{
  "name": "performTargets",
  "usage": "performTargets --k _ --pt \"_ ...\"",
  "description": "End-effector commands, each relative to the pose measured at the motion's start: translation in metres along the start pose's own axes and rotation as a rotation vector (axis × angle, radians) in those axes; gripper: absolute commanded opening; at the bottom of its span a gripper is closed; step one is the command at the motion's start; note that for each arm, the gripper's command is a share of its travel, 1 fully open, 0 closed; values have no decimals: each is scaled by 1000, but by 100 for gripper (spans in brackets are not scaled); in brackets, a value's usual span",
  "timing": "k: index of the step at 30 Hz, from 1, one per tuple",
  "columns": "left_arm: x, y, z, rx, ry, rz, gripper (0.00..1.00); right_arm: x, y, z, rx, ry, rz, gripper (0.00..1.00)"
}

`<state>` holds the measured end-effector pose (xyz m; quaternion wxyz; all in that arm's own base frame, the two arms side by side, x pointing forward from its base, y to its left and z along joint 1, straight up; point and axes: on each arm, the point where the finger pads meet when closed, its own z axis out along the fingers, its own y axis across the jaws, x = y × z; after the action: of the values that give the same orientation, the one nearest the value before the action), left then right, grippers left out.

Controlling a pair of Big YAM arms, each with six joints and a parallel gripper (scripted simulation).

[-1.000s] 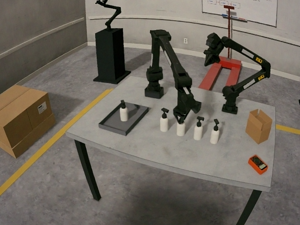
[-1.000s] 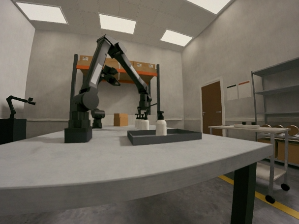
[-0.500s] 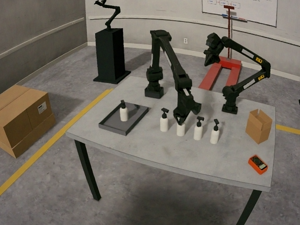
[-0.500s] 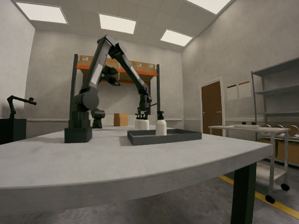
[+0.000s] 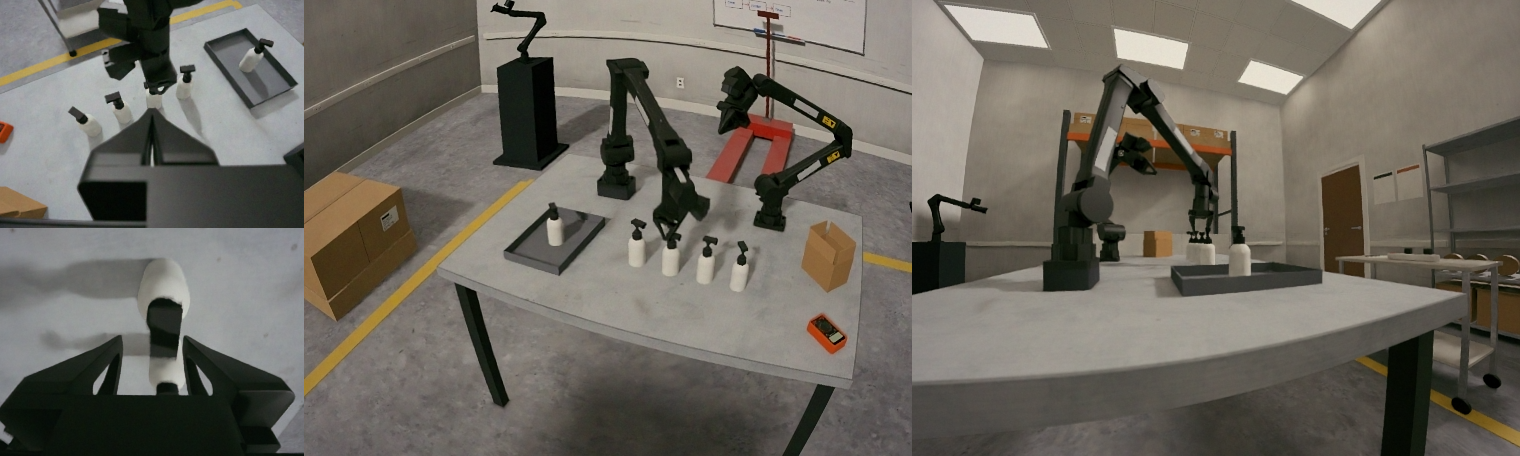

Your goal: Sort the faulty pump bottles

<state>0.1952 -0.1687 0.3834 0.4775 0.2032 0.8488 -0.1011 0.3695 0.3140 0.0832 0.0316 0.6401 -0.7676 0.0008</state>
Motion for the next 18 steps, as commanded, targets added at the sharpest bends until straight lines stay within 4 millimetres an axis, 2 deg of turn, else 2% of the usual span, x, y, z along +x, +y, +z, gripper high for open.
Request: performTargets --k 1,4,5,12,13,18 --pt "-18 0 -10 8 -29 -26 0 -17 -8 -71 65 -83 13 51" --pt "-18 0 -10 8 -29 -26 0 -16 -8 -77 68 -86 2 51" --pt "-18 0 -10 8 -29 -26 0 -17 -9 -67 55 -70 2 51" --pt "-18 0 -10 8 -29 -26 0 -17 -9 -67 55 -70 2 51" --pt "-18 0 -10 8 -29 -26 0 -21 -11 -56 50 -63 1 51" --pt "-18 0 -10 8 -29 -26 0 -27 -15 -49 56 -71 12 51"
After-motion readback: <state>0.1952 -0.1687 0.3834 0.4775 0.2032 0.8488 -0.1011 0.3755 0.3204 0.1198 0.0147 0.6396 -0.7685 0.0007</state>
